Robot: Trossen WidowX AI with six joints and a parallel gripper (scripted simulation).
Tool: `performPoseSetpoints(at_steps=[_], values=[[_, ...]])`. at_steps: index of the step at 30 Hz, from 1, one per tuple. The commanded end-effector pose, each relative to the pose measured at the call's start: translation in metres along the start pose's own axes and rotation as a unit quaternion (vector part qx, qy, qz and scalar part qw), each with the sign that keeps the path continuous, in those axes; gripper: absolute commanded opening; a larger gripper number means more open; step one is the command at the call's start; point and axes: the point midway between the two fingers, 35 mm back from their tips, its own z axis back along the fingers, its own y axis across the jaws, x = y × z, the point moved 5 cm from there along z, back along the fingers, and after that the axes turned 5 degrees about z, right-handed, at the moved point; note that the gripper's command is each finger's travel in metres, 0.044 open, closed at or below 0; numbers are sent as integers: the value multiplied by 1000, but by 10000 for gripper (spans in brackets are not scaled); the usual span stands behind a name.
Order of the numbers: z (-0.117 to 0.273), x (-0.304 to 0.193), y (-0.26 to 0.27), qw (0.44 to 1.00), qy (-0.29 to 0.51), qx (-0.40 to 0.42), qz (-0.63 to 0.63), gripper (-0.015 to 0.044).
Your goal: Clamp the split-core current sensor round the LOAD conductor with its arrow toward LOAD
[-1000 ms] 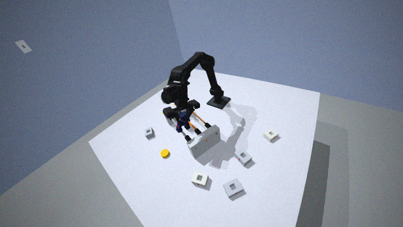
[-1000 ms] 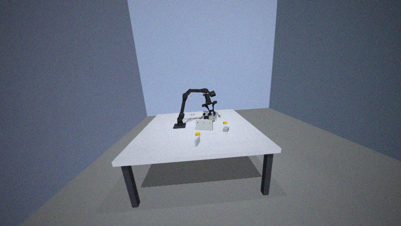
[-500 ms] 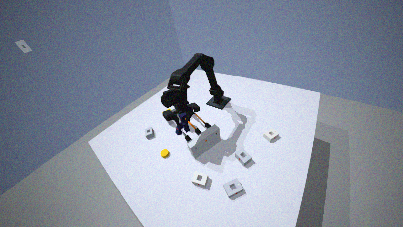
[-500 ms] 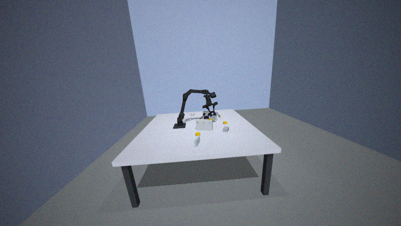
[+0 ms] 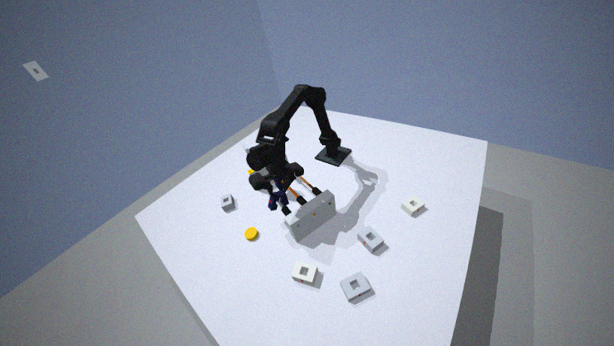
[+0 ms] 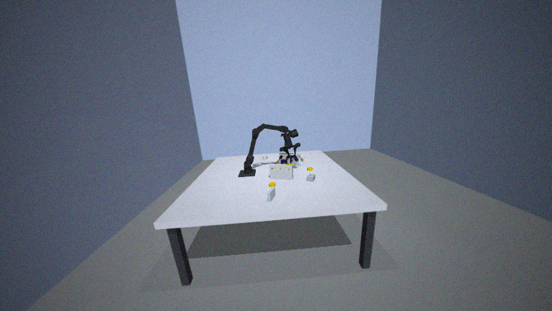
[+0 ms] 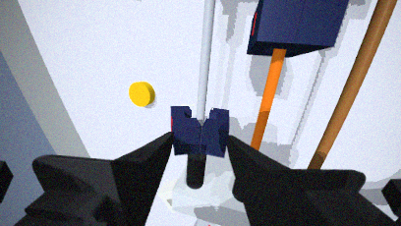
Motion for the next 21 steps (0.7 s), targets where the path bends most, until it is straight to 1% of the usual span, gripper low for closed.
performPoseSetpoints(at_steps=[1,4,5,21], values=[[-8,0,0,1000,-1,1,0,0],[-12,0,0,1000,-1,1,0,0],[-6,0,0,1000,0,0,-1,0],[-6,0,0,1000,0,0,-1,0]])
